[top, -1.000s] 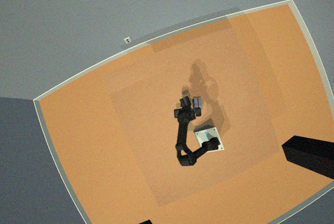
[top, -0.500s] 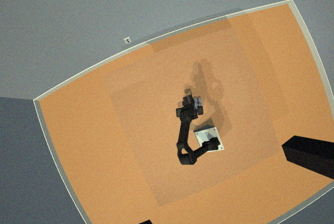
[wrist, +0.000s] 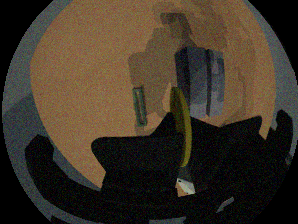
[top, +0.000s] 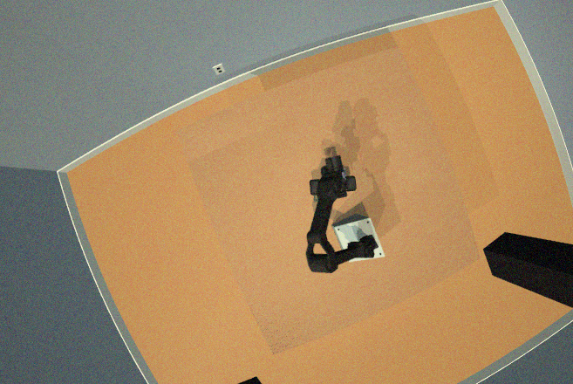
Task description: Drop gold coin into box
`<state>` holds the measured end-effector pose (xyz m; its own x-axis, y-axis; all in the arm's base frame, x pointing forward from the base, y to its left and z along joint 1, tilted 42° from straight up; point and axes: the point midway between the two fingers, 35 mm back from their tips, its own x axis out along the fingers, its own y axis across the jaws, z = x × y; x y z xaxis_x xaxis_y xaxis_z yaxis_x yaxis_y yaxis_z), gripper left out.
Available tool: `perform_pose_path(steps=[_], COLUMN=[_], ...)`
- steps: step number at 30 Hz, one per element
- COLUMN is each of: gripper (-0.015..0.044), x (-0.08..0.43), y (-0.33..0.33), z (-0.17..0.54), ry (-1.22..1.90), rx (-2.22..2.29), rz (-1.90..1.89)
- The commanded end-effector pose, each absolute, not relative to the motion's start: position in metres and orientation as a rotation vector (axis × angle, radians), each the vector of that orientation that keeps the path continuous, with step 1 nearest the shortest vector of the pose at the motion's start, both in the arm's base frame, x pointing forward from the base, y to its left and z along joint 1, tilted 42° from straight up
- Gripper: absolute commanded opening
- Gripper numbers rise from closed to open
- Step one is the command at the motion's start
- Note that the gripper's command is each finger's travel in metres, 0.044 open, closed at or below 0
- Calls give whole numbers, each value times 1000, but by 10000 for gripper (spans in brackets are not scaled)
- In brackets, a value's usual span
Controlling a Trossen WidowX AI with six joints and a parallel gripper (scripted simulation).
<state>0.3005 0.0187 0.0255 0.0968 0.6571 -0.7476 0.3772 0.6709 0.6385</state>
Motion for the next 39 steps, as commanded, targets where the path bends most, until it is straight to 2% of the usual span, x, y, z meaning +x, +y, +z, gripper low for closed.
perform_pose_path(steps=[1, 20, 39], gripper=[0, 0, 0], x=[303, 302, 301], y=[9, -29, -28], z=[16, -18, -16], ry=[1520, 1519, 1518], rx=[888, 891, 894], rz=[253, 259, 260])
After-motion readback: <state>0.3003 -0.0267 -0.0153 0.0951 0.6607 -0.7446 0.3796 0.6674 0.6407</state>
